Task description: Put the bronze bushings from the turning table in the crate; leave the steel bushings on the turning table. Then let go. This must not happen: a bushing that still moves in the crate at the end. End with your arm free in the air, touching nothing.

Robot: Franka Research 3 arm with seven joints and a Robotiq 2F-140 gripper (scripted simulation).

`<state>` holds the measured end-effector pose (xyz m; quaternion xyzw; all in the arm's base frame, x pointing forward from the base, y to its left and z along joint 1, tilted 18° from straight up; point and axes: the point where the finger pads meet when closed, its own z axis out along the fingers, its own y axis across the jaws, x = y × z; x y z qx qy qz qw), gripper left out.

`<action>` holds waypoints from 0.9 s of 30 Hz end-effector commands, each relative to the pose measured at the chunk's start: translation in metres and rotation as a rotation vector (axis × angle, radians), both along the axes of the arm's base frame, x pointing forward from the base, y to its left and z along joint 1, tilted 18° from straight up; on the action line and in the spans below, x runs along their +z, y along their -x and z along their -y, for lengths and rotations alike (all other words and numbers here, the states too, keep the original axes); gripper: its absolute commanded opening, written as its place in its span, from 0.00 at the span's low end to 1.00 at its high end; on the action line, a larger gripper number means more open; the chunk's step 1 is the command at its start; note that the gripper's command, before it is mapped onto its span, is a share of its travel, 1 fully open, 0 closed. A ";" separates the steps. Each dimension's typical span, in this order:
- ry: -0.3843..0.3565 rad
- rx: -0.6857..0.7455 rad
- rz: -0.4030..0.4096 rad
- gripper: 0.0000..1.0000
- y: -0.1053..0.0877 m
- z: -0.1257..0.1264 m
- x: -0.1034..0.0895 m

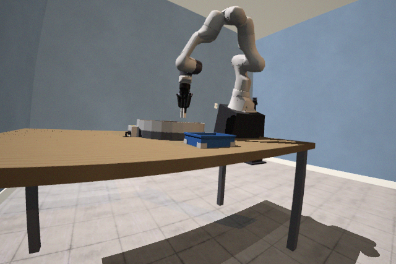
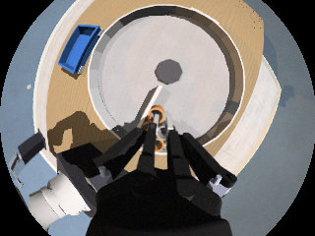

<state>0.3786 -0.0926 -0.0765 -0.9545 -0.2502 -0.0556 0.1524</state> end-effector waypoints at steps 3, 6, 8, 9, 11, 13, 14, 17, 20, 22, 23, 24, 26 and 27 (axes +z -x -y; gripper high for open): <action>-0.001 -0.002 -0.003 0.10 0.000 0.000 0.000; -0.001 -0.002 -0.003 0.10 0.000 0.000 0.000; -0.001 -0.002 -0.003 0.10 0.000 0.000 0.000; -0.001 -0.002 -0.003 0.10 0.000 0.000 0.000; -0.001 -0.002 -0.003 0.10 0.000 0.000 0.000; -0.001 -0.002 -0.003 0.10 0.000 0.000 0.000; -0.001 -0.002 -0.003 0.10 0.000 0.000 0.000; -0.001 -0.002 -0.003 0.10 0.000 0.000 0.000; -0.001 -0.002 -0.003 0.10 0.000 0.000 0.000; -0.001 -0.002 -0.003 0.10 0.000 0.000 0.000; -0.001 -0.002 -0.003 0.10 0.000 0.000 0.000; -0.001 -0.002 -0.003 0.10 0.000 0.000 0.000; -0.001 -0.002 -0.003 0.10 0.000 -0.002 -0.005; -0.001 -0.002 -0.003 0.10 0.000 -0.003 -0.009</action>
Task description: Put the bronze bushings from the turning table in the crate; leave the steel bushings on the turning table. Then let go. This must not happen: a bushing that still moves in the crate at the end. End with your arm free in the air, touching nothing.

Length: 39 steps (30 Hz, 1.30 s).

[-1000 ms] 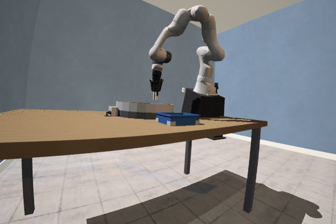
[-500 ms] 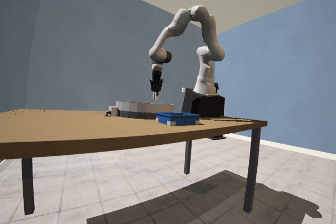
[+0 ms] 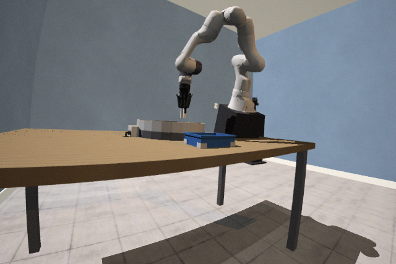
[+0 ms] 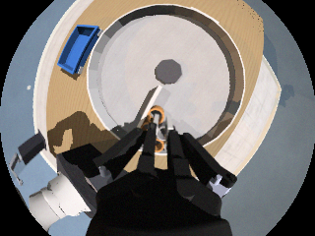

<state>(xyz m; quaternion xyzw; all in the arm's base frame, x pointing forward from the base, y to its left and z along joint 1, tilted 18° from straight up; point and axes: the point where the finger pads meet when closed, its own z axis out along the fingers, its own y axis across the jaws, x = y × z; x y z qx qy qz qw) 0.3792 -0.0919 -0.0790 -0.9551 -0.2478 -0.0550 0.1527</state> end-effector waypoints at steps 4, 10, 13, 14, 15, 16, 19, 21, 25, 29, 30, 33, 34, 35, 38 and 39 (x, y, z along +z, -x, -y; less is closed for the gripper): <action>-0.001 0.002 -0.001 0.10 0.000 -0.006 -0.017; -0.001 0.002 -0.001 0.10 0.000 -0.007 -0.019; -0.001 0.002 -0.001 0.10 0.000 -0.007 -0.019; -0.001 0.002 -0.001 0.10 0.000 -0.007 -0.019; -0.001 0.002 -0.001 0.10 0.000 -0.007 -0.019; -0.001 0.002 -0.001 0.10 0.000 -0.007 -0.019; -0.001 0.002 -0.001 0.10 0.000 -0.007 -0.019; -0.001 0.002 -0.001 0.10 0.000 -0.007 -0.019; -0.001 0.002 -0.001 0.10 0.000 -0.007 -0.019; -0.001 0.002 -0.001 0.10 0.000 -0.007 -0.019; -0.001 0.002 -0.001 0.10 0.000 -0.007 -0.019; -0.001 0.002 -0.001 0.10 0.000 -0.007 -0.019; -0.001 0.002 -0.001 0.10 0.000 -0.007 -0.019; -0.001 0.002 -0.001 0.10 0.000 -0.007 -0.019; -0.001 0.002 -0.001 0.10 0.000 -0.007 -0.019; -0.001 0.002 -0.001 0.10 0.000 -0.007 -0.019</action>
